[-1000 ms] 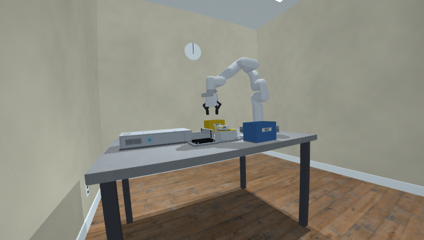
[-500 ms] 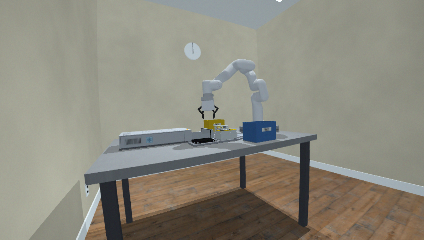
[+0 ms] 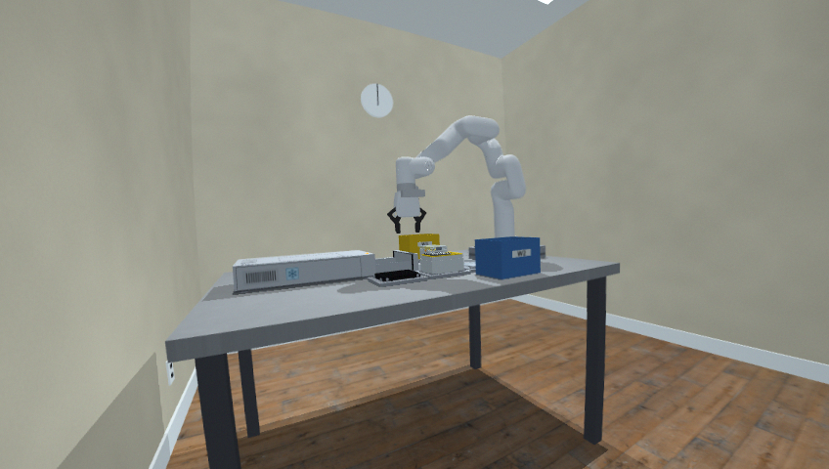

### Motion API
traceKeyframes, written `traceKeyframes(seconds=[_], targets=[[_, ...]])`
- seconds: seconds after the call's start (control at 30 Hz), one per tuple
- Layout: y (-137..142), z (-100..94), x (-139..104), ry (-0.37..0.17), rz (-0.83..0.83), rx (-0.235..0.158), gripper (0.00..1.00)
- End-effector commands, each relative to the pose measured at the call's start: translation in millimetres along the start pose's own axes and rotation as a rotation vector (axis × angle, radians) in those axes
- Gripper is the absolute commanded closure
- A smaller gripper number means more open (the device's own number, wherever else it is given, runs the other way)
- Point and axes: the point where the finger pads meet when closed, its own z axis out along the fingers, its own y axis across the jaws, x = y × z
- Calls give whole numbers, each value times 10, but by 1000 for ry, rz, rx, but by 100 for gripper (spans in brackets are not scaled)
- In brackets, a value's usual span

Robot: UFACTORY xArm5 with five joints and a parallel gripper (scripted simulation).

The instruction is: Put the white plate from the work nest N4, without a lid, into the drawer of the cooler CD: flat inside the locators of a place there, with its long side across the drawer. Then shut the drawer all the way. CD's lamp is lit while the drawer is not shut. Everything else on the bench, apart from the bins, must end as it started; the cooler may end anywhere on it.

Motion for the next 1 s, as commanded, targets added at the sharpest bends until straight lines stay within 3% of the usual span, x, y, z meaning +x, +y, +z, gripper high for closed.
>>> traceKeyframes(seconds=[0.0, 0.23, 0.97], targets=[[11, -15, 1, -5, -70, -4, 12], [11, -15, 1, -5, -70, -4, 12], [12, 319, -1, -5, -70, -4, 12]])
